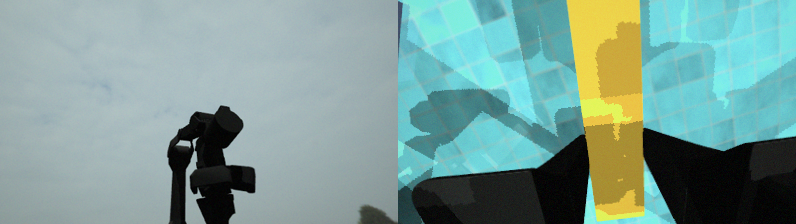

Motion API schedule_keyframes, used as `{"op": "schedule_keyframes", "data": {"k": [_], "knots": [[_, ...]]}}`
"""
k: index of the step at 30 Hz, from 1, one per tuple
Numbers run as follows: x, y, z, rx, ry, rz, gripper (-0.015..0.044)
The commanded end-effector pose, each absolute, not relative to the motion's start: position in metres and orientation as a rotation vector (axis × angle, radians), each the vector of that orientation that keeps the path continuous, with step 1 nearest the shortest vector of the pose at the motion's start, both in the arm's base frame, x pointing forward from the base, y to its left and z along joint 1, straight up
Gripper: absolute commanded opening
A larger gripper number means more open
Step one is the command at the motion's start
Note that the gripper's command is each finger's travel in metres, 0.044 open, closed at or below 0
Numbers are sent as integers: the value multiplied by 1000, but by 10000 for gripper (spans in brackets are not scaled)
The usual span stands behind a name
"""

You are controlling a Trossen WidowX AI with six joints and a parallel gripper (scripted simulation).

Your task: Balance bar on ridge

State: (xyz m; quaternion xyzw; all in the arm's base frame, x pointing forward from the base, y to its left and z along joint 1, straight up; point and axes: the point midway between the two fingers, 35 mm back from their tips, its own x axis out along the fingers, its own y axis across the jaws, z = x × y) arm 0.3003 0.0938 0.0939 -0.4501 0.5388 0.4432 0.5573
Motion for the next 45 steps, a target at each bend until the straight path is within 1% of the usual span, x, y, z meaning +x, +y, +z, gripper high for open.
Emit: {"op": "schedule_keyframes", "data": {"k": [1,24,30,31,45], "knots": [[300,94,94,-1062,1272,1046,0],[300,94,94,-1062,1272,1046,0],[300,94,94,-1062,1272,1046,157],[300,94,94,-1062,1272,1046,167],[300,94,94,-1062,1272,1046,168]]}}
